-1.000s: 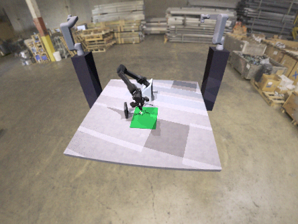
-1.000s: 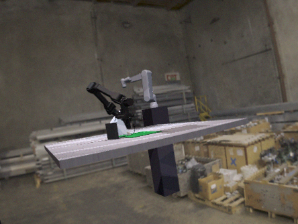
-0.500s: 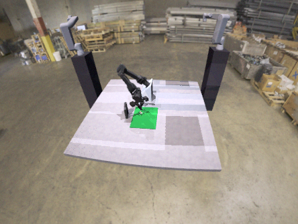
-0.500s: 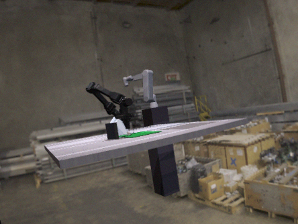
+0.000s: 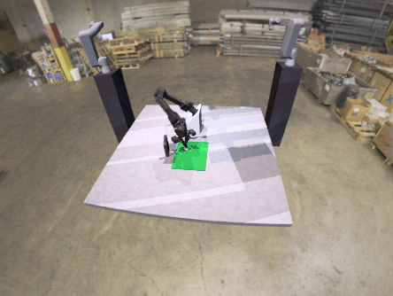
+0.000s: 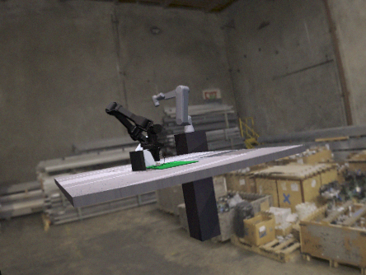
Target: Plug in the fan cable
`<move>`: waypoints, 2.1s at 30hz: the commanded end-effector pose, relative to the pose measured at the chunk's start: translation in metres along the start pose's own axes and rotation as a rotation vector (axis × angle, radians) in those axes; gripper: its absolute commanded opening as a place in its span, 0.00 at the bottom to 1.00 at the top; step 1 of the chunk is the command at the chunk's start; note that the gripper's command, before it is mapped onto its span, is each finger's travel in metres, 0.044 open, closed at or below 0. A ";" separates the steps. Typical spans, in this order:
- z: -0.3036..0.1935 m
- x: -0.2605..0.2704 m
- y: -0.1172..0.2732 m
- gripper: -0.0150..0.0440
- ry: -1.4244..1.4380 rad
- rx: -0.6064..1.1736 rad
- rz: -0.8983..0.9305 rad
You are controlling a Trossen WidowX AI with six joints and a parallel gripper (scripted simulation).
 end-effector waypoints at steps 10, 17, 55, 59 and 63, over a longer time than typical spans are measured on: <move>0.001 -0.001 -0.003 0.25 0.010 -0.003 0.004; 0.001 -0.001 -0.004 0.25 0.010 -0.003 0.004; 0.001 0.000 -0.016 0.25 0.009 -0.004 0.004; 0.001 0.000 -0.019 0.25 0.009 -0.004 0.004; 0.001 0.000 -0.022 0.25 0.009 -0.004 0.004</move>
Point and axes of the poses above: the point midway between the two fingers, 35 mm back from their tips, its own y axis back along the fingers, its own x axis across the jaws, z = x × y, the point moved 1 cm from there along y, back along the fingers, and after that the axes turned 12 degrees about y, right-handed, at the moved point
